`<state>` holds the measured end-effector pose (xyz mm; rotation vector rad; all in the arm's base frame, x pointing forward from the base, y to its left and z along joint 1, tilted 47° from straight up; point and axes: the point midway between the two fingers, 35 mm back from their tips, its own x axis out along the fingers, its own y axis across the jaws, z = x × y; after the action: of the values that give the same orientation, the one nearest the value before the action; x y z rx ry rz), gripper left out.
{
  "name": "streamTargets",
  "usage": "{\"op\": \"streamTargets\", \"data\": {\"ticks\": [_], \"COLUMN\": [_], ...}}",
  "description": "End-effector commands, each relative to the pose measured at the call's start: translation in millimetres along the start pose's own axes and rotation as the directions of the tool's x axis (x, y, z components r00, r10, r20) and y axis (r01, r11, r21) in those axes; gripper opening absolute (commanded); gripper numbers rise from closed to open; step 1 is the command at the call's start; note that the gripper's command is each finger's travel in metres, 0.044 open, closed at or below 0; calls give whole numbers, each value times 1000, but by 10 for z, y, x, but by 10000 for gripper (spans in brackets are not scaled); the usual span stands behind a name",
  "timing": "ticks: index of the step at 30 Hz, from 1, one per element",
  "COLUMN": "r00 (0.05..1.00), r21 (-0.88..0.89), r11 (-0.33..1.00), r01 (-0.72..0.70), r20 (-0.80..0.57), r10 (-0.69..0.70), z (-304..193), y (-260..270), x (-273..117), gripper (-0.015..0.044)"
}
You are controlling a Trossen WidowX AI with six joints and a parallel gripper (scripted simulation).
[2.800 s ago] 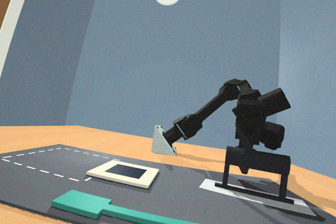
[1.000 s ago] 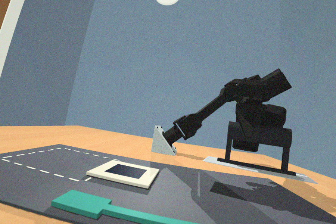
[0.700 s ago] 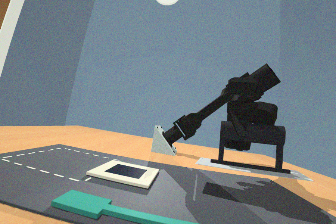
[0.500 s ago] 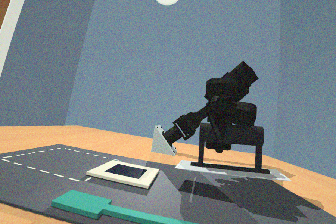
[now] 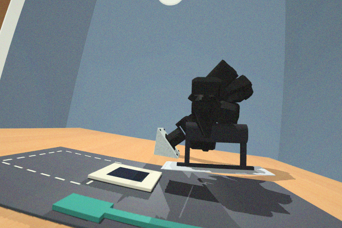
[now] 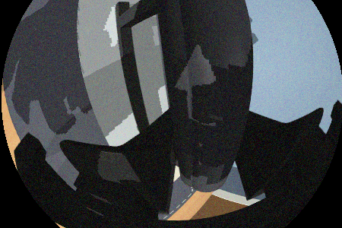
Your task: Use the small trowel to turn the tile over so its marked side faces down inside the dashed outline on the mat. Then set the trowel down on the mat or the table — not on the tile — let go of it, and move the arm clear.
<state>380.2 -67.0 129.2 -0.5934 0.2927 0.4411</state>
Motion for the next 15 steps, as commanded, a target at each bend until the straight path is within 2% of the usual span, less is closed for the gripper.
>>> {"op": "streamTargets", "data": {"ticks": [1,15], "r00": [1000,1000], "r21": [-3,-2], "r11": [1000,1000], "r01": [4,4], "r20": [2,3], "r10": [-4,-4], "z": [-22,-19], "y": [27,209], "x": [18,156], "gripper": [0,0]}}
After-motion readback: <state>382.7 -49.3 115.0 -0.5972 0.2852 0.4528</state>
